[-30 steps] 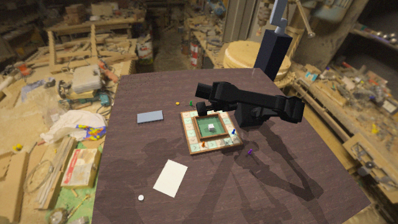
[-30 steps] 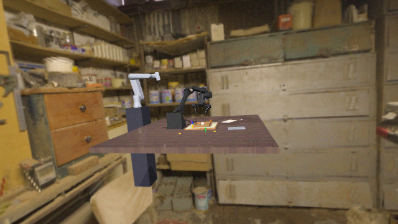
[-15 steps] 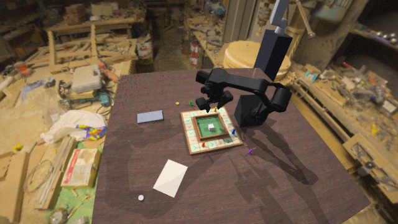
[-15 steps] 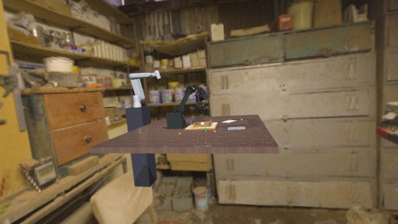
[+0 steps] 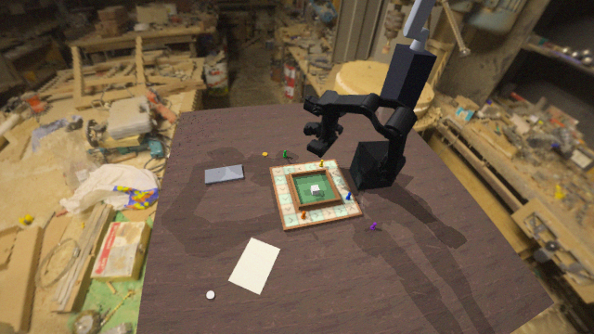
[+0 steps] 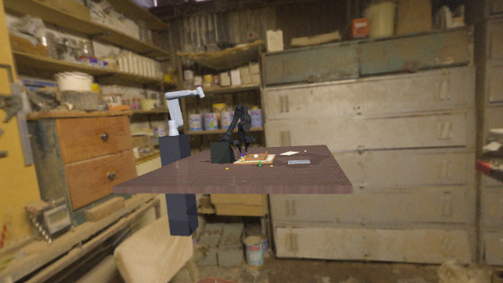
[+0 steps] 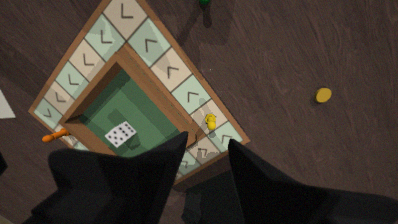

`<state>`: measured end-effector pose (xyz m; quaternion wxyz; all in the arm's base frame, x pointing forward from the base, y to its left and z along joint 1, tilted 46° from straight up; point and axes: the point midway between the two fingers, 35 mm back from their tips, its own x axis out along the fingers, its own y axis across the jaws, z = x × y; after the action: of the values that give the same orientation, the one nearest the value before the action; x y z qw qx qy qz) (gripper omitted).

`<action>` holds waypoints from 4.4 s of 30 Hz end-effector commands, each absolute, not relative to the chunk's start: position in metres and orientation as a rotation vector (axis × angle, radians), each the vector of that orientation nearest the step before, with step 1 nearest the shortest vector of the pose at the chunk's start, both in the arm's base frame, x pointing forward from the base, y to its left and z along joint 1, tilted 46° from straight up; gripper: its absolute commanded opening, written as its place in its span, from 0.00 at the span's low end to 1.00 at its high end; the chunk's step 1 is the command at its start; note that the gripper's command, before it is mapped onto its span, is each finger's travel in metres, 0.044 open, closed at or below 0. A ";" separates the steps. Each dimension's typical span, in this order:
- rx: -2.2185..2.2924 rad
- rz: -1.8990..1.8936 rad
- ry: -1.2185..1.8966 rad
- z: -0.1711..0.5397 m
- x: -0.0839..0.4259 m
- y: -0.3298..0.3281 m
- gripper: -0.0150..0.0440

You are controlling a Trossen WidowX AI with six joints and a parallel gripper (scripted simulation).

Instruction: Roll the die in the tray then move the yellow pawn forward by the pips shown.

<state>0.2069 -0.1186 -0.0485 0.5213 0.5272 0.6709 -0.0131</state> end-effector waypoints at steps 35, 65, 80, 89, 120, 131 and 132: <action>1.227 0.018 1.603 -0.091 0.206 -0.080 0.59; 1.223 0.007 1.603 -0.052 0.204 -0.128 0.25; 1.224 0.010 1.605 -0.005 0.194 -0.168 0.25; 1.213 -0.012 1.599 -0.009 0.252 -0.162 0.25; 1.228 0.025 1.596 -0.024 0.386 -0.075 0.25; 1.228 0.026 1.596 -0.036 0.387 -0.062 0.25; 1.228 0.026 1.596 -0.037 0.387 -0.062 0.25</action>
<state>0.3876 -0.0645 -0.0339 0.5372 0.5123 0.6700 0.0112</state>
